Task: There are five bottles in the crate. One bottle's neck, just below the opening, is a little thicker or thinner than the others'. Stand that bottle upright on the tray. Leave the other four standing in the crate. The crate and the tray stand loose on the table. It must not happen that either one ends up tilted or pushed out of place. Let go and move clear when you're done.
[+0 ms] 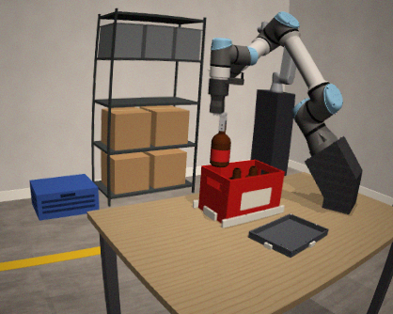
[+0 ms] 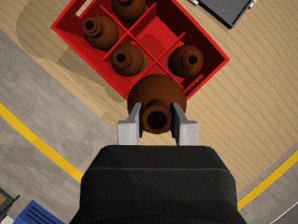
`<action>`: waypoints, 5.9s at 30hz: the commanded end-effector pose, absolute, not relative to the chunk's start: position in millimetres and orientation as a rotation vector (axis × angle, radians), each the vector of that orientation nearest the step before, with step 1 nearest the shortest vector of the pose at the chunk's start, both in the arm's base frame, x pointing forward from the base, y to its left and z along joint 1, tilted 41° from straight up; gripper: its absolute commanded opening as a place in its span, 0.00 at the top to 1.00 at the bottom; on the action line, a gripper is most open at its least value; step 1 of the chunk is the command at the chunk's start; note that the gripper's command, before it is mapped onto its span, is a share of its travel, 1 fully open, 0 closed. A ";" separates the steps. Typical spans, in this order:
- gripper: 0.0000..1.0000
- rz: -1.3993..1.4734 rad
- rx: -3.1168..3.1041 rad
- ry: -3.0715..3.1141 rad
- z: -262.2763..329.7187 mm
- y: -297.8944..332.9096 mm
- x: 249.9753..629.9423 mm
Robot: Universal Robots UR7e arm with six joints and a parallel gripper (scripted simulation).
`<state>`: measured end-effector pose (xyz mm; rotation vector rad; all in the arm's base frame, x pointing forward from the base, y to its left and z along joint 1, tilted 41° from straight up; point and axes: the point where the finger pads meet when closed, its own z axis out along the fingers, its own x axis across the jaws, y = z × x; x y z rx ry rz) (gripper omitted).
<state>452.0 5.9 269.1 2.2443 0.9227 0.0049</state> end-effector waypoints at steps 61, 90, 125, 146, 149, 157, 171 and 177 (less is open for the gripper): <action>1.00 0.007 2.244 0.922 255.1 22.2 447.4; 1.00 0.007 2.244 0.922 231.7 48.2 439.6; 1.00 0.007 2.244 0.922 189.0 95.6 425.5; 1.00 0.007 2.244 0.922 158.0 130.0 415.3; 1.00 0.007 2.244 0.922 152.9 135.6 413.6; 1.00 0.007 2.244 0.922 142.8 146.8 410.3; 1.00 0.007 2.244 0.922 122.6 169.2 403.6; 1.00 0.007 2.244 0.922 112.9 179.9 400.4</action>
